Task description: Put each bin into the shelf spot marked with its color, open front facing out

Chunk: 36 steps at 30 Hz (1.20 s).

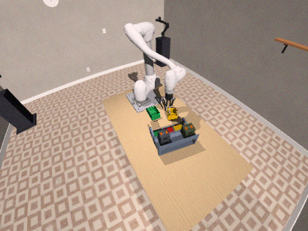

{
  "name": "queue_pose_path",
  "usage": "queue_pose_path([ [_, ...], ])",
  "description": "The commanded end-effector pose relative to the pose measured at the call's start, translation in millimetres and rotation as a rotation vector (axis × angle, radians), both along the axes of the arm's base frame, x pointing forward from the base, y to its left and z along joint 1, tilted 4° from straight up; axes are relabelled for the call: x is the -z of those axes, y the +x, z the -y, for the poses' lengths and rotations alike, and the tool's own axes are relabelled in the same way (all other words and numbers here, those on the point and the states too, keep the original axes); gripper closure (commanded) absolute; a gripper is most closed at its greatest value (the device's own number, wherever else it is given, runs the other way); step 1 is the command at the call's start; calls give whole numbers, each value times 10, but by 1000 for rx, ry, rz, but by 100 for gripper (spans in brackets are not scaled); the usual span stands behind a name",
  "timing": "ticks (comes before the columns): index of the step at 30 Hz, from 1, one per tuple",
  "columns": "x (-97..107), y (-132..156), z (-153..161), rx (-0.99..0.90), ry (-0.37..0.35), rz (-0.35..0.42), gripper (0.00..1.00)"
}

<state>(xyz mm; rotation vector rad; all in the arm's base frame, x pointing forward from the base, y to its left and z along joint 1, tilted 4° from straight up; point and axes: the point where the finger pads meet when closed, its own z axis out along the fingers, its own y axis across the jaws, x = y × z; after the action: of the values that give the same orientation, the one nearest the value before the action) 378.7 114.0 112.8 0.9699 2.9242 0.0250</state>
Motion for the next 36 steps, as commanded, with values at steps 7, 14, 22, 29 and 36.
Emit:
queue_pose_path([
  [7, 34, 3, 6, 1, -3, 3, 76],
  [14, 74, 5, 6, 1, -3, 3, 76],
  [22, 136, 8, 6, 1, -3, 3, 76],
  [29, 227, 14, 7, 0, -3, 3, 76],
  [36, 296, 17, 7, 0, -3, 3, 76],
])
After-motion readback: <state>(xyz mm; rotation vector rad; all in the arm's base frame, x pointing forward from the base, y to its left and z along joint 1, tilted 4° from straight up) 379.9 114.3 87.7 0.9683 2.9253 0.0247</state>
